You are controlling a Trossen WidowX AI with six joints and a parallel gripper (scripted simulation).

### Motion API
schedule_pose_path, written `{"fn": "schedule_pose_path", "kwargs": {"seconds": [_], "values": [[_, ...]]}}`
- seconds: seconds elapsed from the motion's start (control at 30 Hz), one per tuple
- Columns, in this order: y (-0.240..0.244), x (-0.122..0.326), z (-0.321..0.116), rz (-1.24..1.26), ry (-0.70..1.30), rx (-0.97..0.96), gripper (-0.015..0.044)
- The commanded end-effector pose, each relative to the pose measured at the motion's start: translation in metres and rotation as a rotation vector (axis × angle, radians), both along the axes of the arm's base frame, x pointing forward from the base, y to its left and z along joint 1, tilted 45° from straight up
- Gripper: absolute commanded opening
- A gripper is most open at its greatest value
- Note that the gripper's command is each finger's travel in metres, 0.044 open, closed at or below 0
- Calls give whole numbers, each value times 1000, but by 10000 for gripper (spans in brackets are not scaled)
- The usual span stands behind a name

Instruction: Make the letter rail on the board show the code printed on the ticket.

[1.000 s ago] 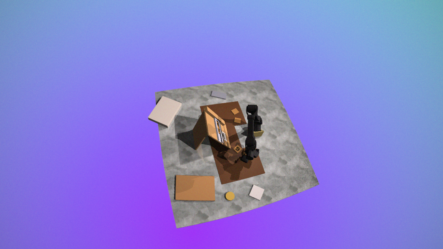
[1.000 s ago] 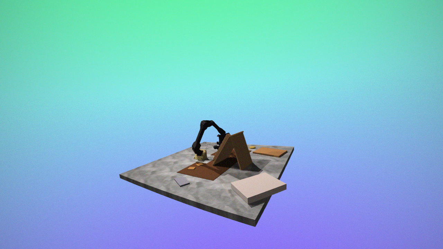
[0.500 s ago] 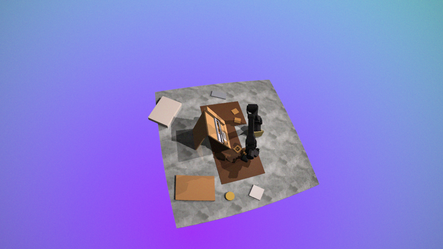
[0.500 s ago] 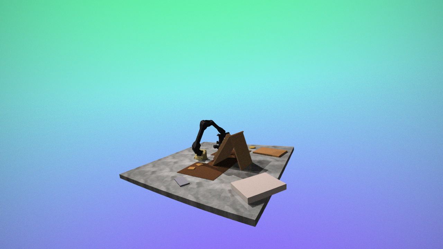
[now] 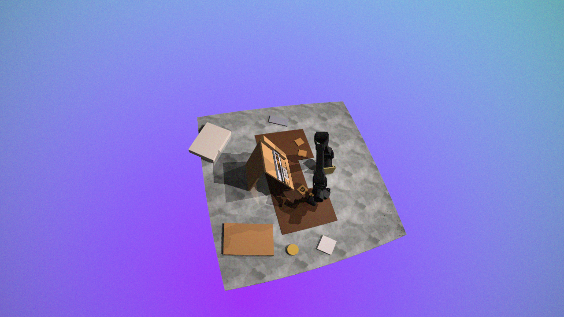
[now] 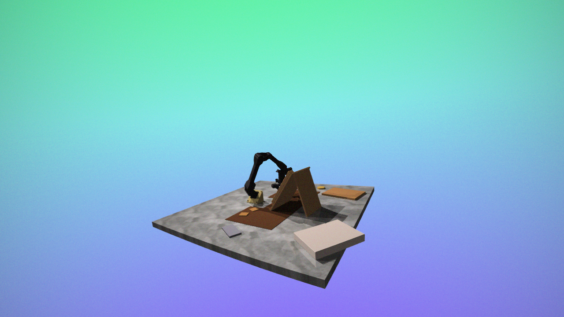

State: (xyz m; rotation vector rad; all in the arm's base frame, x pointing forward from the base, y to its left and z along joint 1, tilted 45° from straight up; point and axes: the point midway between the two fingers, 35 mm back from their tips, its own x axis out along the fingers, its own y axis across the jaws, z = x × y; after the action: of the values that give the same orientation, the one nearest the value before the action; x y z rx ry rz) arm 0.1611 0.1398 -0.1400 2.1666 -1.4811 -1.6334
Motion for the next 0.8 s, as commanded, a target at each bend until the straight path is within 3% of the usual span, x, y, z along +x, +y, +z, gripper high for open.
{"fn": "schedule_pose_path", "kwargs": {"seconds": [0.0,0.77], "values": [[3,0,2,-4,-2,4,0],[8,3,10,-7,-18,5,0]]}}
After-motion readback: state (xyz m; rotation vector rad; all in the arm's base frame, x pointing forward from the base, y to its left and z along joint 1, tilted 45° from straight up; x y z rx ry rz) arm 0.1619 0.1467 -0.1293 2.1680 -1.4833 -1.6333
